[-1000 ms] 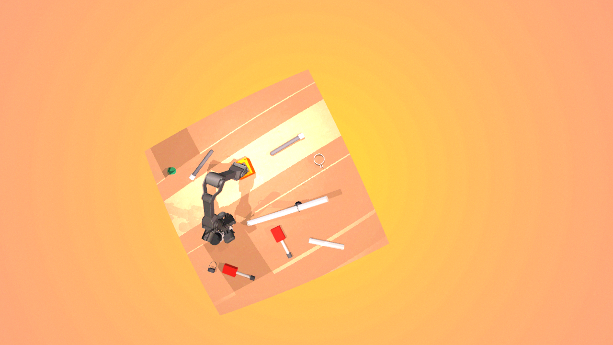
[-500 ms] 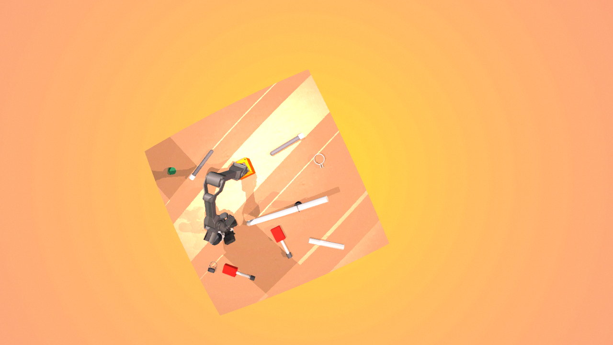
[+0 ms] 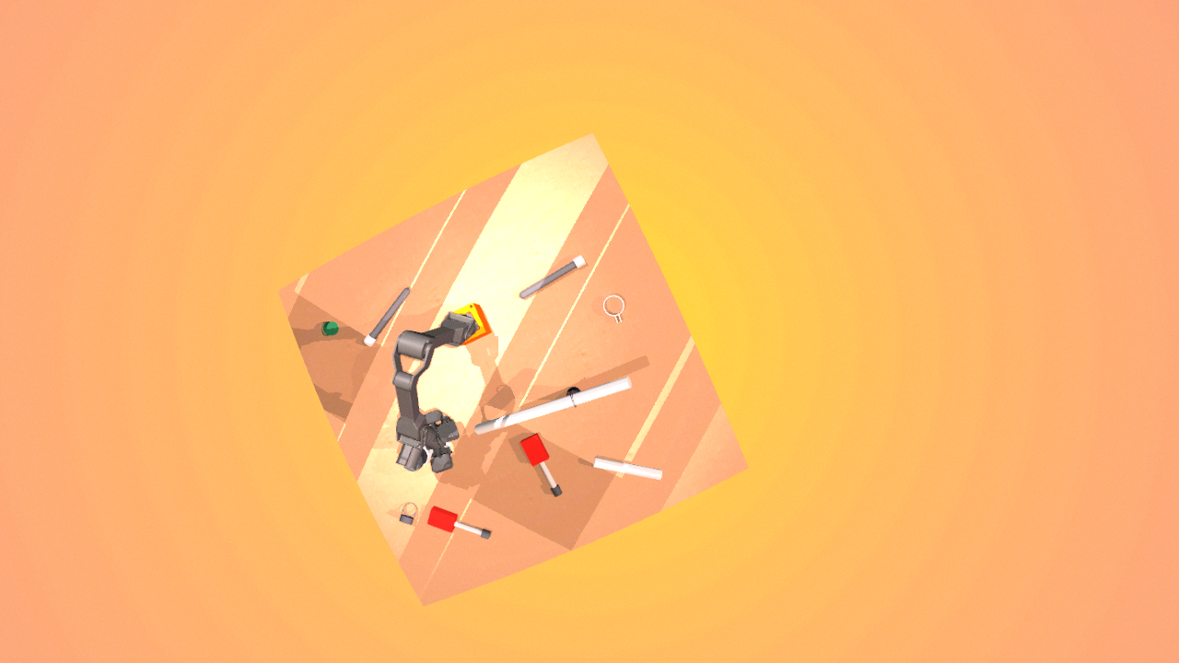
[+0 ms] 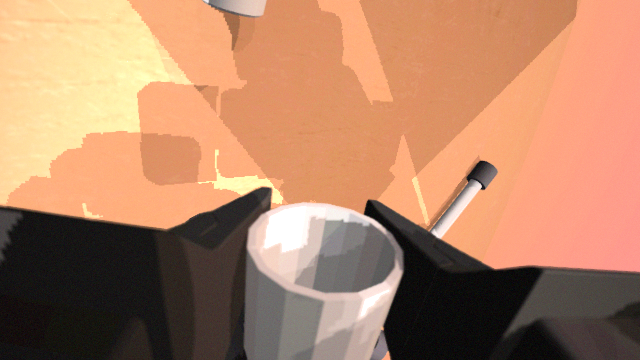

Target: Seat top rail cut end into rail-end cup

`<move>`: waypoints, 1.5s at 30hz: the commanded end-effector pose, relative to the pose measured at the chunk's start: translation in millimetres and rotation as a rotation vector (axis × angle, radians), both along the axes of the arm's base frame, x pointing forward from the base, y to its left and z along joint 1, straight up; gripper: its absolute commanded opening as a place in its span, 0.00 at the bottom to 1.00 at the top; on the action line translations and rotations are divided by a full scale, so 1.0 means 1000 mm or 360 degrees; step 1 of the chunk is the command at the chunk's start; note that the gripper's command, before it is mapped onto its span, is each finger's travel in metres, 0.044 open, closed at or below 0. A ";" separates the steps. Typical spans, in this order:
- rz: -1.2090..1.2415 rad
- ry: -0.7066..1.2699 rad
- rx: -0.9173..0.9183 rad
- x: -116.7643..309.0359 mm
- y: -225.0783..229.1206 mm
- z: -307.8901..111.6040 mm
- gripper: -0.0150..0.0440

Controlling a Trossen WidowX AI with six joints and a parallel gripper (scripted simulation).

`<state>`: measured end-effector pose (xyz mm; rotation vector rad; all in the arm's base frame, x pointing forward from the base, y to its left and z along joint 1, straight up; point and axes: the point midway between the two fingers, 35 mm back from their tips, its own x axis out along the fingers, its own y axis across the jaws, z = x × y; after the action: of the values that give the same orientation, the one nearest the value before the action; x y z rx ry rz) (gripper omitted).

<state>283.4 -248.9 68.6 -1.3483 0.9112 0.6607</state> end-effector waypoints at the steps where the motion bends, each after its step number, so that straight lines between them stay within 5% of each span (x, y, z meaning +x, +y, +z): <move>1: -0.0050 -0.0003 -0.0005 0.003 -0.001 0.000 0.25; 20: -0.0081 -0.0003 0.0002 0.005 -0.001 0.000 0.25; 37: -0.0074 -0.0003 0.0002 0.010 0.018 0.019 1.00; 45: -0.0068 -0.0005 0.0001 0.012 0.039 0.039 1.00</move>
<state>296.1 -211.8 103.1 -1.3277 0.9253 0.6326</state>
